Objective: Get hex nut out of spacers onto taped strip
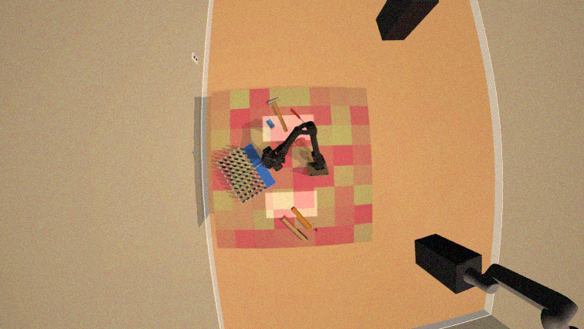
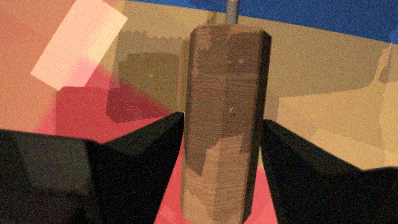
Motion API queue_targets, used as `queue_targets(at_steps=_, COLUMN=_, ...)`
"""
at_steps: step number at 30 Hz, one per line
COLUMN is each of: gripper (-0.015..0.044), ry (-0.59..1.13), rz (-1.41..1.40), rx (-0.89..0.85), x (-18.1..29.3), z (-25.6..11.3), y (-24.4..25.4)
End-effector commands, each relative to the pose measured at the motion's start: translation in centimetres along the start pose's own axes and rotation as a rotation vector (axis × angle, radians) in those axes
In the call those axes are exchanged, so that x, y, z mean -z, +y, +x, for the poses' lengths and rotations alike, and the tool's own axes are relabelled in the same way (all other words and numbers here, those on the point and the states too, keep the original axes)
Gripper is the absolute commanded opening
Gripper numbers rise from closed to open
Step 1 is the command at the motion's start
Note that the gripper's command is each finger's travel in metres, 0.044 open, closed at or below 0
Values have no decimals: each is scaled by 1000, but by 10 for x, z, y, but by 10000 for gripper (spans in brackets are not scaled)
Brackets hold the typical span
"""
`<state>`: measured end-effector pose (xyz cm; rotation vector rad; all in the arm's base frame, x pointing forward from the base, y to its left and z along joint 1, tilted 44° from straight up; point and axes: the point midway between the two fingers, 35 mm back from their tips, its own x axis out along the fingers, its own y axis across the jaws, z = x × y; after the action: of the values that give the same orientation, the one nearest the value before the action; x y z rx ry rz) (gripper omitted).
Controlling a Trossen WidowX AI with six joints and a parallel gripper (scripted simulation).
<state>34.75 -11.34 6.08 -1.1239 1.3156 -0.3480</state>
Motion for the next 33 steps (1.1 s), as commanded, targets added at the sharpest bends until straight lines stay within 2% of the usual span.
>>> queue_targets(at_steps=1, gripper=0, ry=-6, rz=-3, rx=-2, x=3, z=-2, y=0)
queue_targets(at_steps=33, gripper=0, ry=-5, rz=-4, rx=-3, x=21, z=-7, y=0)
